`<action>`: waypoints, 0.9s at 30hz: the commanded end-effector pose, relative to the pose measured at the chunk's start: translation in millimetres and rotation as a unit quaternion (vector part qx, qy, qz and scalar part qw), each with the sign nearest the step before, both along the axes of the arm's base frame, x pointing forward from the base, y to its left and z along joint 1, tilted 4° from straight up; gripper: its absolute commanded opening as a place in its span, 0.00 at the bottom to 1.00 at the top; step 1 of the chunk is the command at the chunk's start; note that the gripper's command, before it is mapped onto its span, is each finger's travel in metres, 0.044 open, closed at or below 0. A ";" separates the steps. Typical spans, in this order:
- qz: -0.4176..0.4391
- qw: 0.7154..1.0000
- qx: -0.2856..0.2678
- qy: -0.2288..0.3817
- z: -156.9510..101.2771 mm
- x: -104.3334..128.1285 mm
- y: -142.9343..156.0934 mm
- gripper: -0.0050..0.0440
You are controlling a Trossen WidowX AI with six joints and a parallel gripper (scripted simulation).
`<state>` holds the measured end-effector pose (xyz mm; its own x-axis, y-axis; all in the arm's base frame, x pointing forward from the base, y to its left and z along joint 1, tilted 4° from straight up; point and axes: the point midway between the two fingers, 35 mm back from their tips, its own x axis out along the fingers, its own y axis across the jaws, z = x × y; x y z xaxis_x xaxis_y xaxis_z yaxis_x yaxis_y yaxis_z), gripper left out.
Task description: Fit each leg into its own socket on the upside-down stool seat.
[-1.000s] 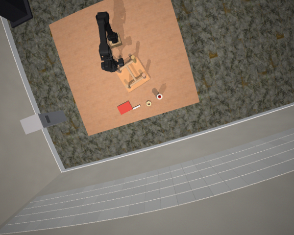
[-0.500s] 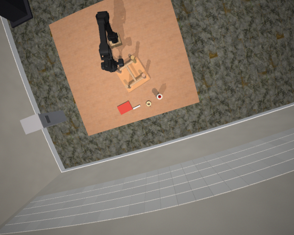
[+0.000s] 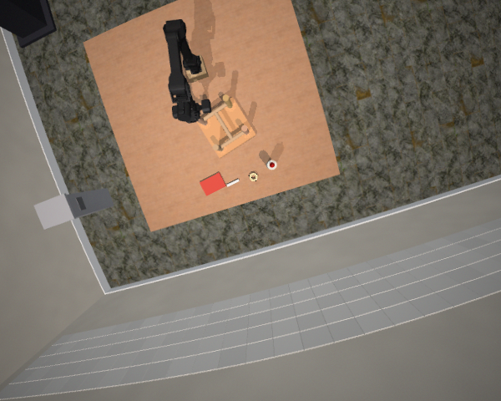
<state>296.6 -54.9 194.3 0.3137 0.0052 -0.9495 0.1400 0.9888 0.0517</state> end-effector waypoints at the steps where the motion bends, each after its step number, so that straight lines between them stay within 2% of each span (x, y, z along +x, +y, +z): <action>1: 0.000 1.000 0.000 -0.001 6.1 1.5 -0.8 0.10; 13: -0.001 1.000 -0.004 -0.007 25.5 0.6 -3.1 0.10; 17: 0.001 1.000 -0.002 -0.006 22.9 0.3 -0.1 0.10; 21: 0.075 0.997 -0.004 -0.006 29.1 -2.3 46.4 0.10; 27: 0.167 0.986 -0.007 -0.007 36.6 -15.5 100.5 0.10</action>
<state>291.4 14.5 223.3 0.3078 0.0701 -0.9489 -0.0897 0.9950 0.0444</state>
